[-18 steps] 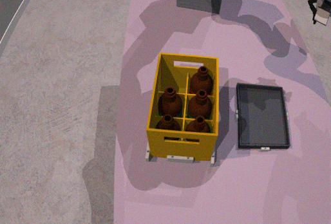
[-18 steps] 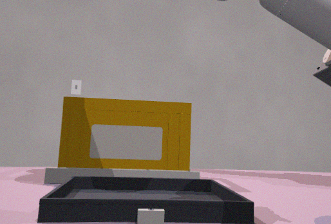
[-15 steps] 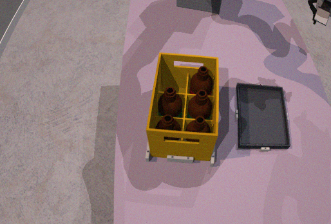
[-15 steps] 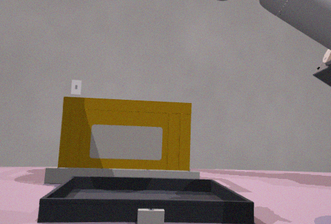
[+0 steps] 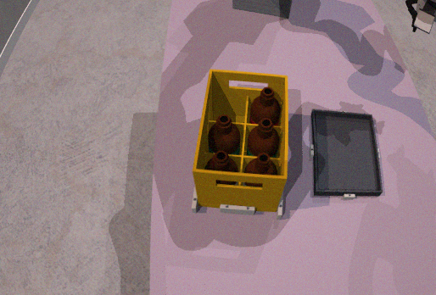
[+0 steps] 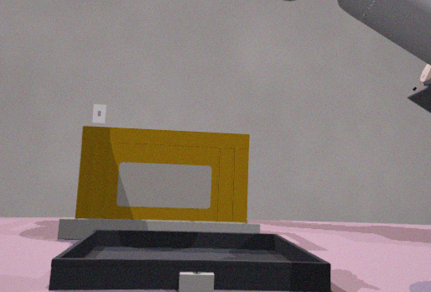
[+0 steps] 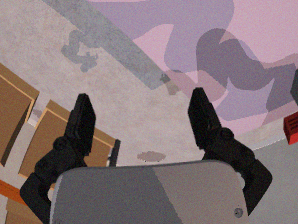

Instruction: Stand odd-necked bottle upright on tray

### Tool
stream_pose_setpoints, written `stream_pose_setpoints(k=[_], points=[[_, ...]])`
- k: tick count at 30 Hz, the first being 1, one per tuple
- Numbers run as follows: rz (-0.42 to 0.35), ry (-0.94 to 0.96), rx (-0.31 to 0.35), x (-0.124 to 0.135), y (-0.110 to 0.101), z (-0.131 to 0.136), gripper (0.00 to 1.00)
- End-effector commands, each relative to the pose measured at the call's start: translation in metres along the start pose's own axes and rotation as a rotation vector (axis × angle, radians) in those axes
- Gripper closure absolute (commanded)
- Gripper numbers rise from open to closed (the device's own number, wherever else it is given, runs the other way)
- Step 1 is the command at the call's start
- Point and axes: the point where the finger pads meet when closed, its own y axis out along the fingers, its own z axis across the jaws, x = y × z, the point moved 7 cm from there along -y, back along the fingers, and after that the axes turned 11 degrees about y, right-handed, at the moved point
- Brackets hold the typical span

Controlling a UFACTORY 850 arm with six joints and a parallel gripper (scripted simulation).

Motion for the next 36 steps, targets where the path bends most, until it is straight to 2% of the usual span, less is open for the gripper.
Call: stream_pose_setpoints(k=[1,5,8,14,16,17,31,33,34,36], points=[[0.0,0.001,-0.001,-0.001,0.0,0.0,0.0],[0.002,0.006,0.004,-0.017,-0.001,0.005,0.0],[0.008,0.019,0.013,-0.052,-0.001,0.018,0.0],[0.017,0.036,0.026,-0.101,-0.002,0.036,0.0],[0.017,0.036,0.026,-0.101,-0.002,0.036,0.0],[0.021,0.044,0.032,-0.124,-0.003,0.044,0.0],[0.04,0.083,0.063,-0.238,-0.005,0.084,0.0],[0.04,0.083,0.063,-0.238,-0.005,0.084,0.0],[0.044,0.092,0.069,-0.261,-0.006,0.093,0.0],[0.045,0.095,0.072,-0.271,-0.006,0.097,0.0]])
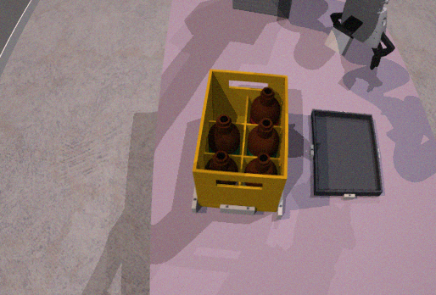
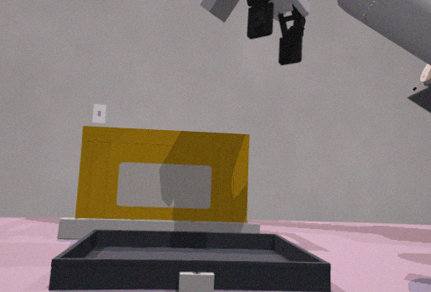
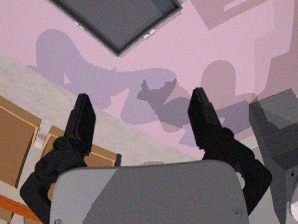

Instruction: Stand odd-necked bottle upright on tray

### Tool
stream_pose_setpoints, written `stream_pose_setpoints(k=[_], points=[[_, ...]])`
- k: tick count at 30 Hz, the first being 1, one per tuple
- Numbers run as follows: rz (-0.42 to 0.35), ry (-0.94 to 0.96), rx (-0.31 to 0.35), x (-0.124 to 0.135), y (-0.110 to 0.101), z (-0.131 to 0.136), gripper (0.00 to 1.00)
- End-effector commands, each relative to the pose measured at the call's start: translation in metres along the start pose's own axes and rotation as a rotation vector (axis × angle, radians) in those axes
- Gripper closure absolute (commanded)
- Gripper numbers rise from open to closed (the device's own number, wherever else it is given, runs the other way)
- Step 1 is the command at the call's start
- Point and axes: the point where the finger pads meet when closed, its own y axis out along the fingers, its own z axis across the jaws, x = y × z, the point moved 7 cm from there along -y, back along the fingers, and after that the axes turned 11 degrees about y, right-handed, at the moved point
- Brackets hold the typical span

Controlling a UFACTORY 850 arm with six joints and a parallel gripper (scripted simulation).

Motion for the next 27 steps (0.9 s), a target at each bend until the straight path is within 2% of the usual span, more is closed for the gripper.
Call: stream_pose_setpoints(k=[1,12,14,15,16,19,20,22,23,25,27], points=[[-0.002,0.014,0.009,-0.041,0.001,0.008,0.0],[0.014,0.045,0.033,-0.135,0.005,0.034,0.0],[0.014,0.045,0.033,-0.135,0.005,0.034,0.0],[0.017,0.053,0.039,-0.157,0.006,0.039,0.0],[0.018,0.056,0.041,-0.164,0.007,0.041,0.0],[0.022,0.059,0.044,-0.177,0.007,0.045,0.0],[0.023,0.066,0.048,-0.192,0.008,0.048,0.0],[0.024,0.067,0.049,-0.197,0.008,0.049,0.0],[0.028,0.073,0.054,-0.215,0.008,0.054,0.0],[0.03,0.078,0.057,-0.23,0.009,0.058,0.0],[0.031,0.079,0.057,-0.233,0.009,0.058,0.0]])
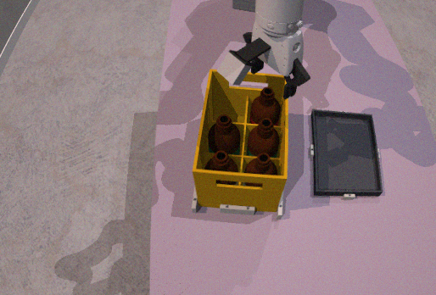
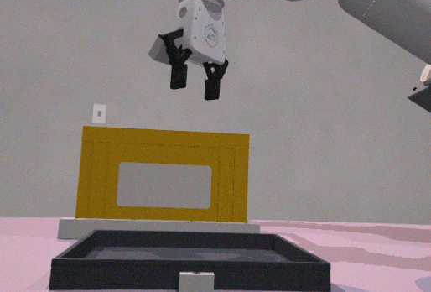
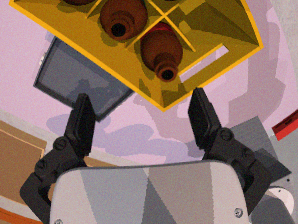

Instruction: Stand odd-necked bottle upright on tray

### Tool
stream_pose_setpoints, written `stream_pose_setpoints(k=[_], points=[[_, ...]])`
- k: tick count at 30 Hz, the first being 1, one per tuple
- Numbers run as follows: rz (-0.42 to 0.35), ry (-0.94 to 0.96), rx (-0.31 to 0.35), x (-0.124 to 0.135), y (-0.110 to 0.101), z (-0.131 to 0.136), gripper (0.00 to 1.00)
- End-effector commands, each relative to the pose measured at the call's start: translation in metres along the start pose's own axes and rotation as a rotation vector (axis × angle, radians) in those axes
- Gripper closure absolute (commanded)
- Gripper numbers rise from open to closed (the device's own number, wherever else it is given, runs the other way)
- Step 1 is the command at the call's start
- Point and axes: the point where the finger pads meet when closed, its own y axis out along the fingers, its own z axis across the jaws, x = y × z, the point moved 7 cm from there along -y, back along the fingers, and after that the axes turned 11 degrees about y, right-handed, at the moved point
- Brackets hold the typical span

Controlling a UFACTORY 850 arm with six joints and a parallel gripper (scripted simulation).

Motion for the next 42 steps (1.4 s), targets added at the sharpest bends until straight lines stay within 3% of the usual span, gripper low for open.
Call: stream_pose_setpoints(k=[1,8,19,39,40,42], points=[[-0.014,0.012,0.006,-0.037,0.005,0.005,0.0],[-0.007,0.023,0.01,-0.07,0.008,0.01,0.0],[-0.003,0.031,0.019,-0.096,0.011,0.015,0.0],[-0.002,0.032,0.025,-0.102,0.011,0.017,0.0],[-0.002,0.032,0.025,-0.102,0.011,0.017,1.0],[-0.002,0.032,0.025,-0.102,0.011,0.017,1.0]])
